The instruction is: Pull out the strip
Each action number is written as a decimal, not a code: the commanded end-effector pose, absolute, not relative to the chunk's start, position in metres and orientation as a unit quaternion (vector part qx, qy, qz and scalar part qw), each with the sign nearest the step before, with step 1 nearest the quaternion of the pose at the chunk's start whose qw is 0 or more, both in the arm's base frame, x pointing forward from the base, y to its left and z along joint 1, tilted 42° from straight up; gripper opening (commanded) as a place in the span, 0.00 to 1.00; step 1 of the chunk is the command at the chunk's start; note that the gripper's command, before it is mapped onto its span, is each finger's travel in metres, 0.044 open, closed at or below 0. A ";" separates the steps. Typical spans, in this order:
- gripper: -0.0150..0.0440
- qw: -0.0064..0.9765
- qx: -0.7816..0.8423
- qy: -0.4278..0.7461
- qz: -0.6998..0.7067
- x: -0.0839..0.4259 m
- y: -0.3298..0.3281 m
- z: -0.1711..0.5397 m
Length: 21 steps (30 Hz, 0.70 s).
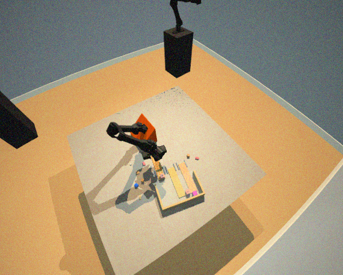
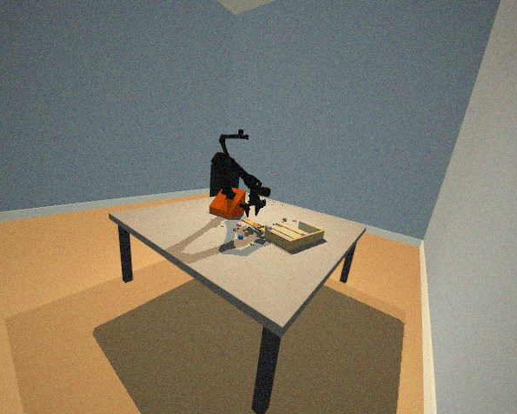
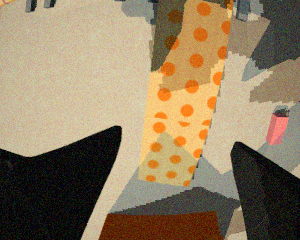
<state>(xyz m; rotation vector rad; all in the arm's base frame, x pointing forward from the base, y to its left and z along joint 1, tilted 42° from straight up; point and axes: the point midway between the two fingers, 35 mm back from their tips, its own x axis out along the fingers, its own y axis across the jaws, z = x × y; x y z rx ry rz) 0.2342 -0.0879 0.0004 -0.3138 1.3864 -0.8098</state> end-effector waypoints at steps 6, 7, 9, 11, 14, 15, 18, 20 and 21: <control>1.00 0.685 -0.142 0.617 -0.361 0.265 -0.093 0.010; 1.00 0.685 -0.142 0.617 -0.361 0.269 -0.094 0.011; 1.00 0.685 -0.142 0.617 -0.361 0.276 -0.095 0.012; 1.00 0.685 -0.142 0.617 -0.361 0.283 -0.096 0.014; 1.00 0.685 -0.142 0.616 -0.361 0.293 -0.098 0.017; 1.00 0.685 -0.142 0.616 -0.361 0.296 -0.099 0.018; 1.00 0.685 -0.142 0.616 -0.361 0.306 -0.100 0.021; 1.00 0.685 -0.142 0.616 -0.361 0.313 -0.101 0.023; 1.00 0.685 -0.142 0.616 -0.361 0.317 -0.102 0.024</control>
